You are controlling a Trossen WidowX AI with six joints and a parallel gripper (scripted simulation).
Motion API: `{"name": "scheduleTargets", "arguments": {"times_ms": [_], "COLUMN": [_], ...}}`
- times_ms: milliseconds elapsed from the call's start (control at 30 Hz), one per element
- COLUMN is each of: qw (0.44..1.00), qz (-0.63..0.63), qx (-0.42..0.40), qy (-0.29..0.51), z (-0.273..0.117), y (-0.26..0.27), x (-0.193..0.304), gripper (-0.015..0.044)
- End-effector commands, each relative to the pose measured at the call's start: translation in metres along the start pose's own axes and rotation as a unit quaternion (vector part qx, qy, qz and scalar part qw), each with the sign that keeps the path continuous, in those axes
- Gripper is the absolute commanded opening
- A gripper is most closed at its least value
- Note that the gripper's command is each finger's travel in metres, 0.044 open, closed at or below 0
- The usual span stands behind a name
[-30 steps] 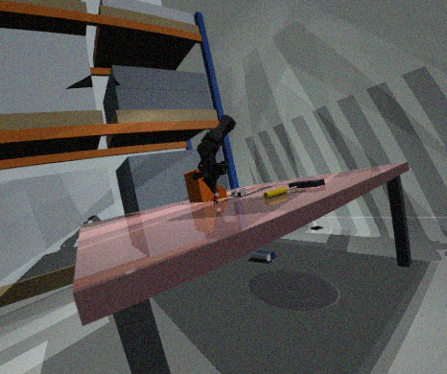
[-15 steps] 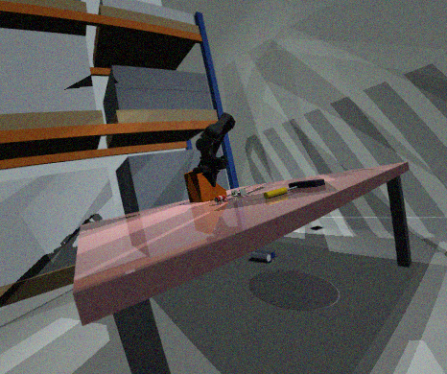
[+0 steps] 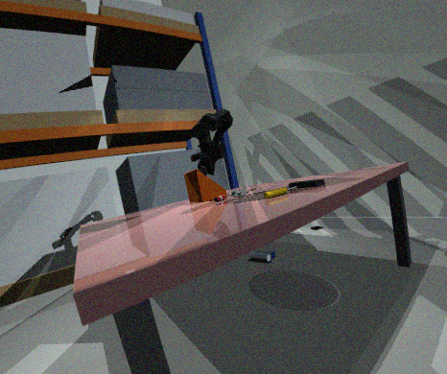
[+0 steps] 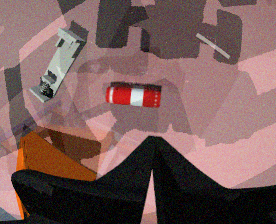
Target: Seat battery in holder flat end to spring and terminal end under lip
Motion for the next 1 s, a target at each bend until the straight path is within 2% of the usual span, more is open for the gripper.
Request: {"name": "scheduleTargets", "arguments": {"times_ms": [0,133,267,467,533,967], "qw": [1.000,0.981,0.913,0.733,0.707,0.707], "qz": [-0.009,-0.194,-0.408,-0.681,-0.707,-0.707], "qx": [0.000,0.001,0.000,-0.002,-0.002,-0.002], "qy": [0.000,0.001,0.002,0.001,0.001,0.001], "z": [0.001,0.018,0.039,0.067,0.070,0.073], "y": [0.000,0.005,0.011,0.022,0.023,0.023], "x": [0.000,-0.001,0.000,0.004,0.004,0.004], "gripper": [0.0026,0.0131,0.0233,0.0233,0.0233,0.0233]}}
Point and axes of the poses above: the point midway between the two fingers, 35 mm back from their tips, its own z axis out along the fingers, its own y axis across the jaws, x = y × z, the point moved 4 cm from there along -z, back along the fingers, and after that the axes turned 9 degrees about z, right-handed, at the moved point
